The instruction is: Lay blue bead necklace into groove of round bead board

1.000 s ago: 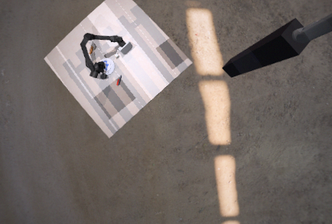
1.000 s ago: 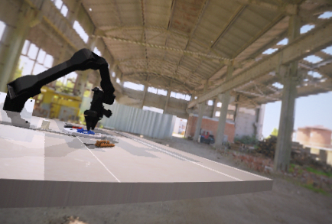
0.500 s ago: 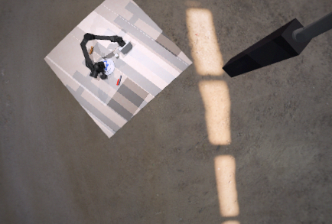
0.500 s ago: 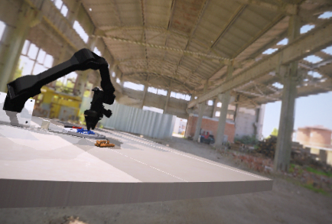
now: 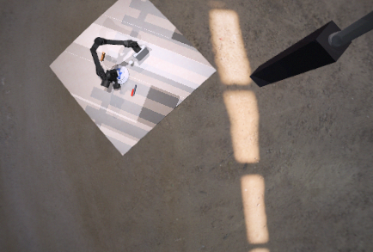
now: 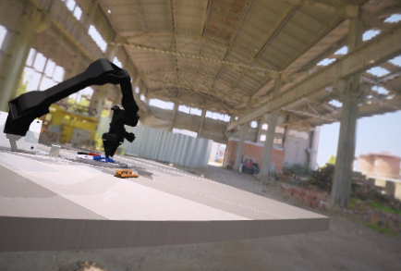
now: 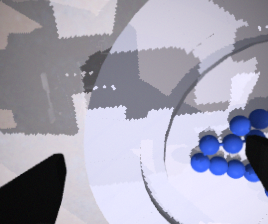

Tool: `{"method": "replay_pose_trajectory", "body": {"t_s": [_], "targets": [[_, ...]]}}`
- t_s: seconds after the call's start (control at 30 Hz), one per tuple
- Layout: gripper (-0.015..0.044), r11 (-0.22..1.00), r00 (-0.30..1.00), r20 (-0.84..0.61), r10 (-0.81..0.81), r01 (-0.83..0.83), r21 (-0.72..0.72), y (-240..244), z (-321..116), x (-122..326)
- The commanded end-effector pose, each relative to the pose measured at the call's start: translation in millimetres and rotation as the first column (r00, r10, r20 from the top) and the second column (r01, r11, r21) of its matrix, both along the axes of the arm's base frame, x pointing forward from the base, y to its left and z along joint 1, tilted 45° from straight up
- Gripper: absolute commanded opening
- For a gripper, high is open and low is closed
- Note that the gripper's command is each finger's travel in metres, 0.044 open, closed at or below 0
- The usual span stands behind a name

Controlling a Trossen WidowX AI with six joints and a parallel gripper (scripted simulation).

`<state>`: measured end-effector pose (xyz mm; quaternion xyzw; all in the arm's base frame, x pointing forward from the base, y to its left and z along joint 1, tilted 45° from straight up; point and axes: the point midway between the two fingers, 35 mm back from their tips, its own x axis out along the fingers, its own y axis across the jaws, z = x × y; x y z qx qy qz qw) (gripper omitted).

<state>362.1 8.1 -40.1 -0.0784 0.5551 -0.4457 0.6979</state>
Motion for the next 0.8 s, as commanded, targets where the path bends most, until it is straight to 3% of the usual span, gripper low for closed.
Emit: {"method": "replay_pose_trajectory", "body": {"t_s": [0.0,0.13,0.27,0.47,0.53,0.77], "targets": [[0.0335,0.991,0.982,-0.135,0.133,-0.132,0.015,-6.0,14.0,-3.7],[0.0230,0.926,0.850,-0.372,0.373,-0.368,0.086,-17.6,37.3,-11.7],[0.0125,0.805,0.606,-0.560,0.565,-0.555,0.211,-29.3,59.2,-21.6],[0.0120,0.557,0.106,-0.697,0.710,-0.689,0.463,-46.5,89.3,-39.8],[0.0120,0.509,0.007,-0.700,0.714,-0.692,0.512,-49.7,94.6,-43.7],[0.0120,0.490,-0.030,-0.699,0.714,-0.691,0.531,-50.6,96.1,-44.9]]}}
